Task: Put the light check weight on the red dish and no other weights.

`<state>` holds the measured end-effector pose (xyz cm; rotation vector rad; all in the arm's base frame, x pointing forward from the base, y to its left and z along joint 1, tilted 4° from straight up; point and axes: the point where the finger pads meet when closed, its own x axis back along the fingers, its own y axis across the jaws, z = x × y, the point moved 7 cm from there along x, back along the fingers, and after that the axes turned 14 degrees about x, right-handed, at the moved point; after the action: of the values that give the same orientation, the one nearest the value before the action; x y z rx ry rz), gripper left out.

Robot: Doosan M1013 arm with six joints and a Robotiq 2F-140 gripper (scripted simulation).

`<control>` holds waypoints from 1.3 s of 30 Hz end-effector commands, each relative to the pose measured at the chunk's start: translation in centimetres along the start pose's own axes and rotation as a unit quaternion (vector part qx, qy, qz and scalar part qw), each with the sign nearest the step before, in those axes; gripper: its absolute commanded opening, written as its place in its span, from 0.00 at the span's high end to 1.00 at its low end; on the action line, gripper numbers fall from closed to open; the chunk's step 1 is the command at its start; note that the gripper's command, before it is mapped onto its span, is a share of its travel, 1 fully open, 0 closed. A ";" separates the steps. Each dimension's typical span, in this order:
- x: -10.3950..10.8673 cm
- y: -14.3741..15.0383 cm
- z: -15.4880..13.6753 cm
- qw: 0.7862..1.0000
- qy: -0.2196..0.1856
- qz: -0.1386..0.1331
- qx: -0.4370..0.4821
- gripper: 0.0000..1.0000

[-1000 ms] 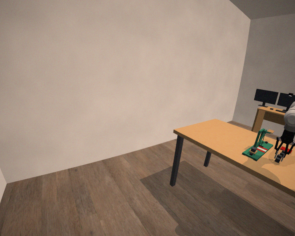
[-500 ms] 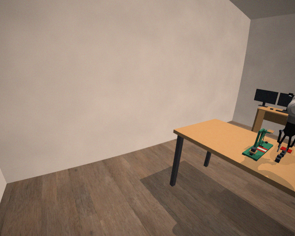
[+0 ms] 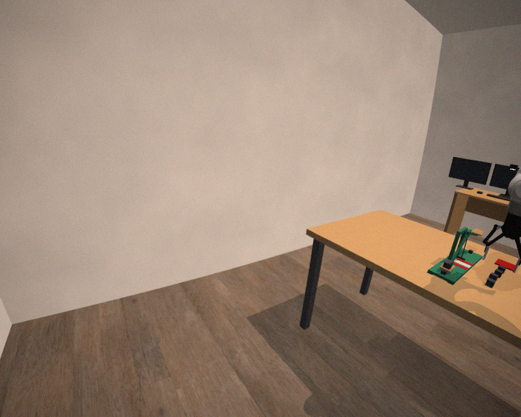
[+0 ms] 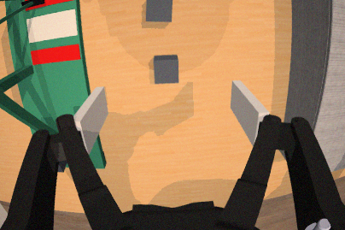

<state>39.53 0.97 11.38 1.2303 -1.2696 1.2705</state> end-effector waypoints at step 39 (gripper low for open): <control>-0.2 1.2 7.6 0.999 0.001 0.000 -0.042 0.65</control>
<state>38.76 -6.69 11.17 1.1669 -1.3046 1.2135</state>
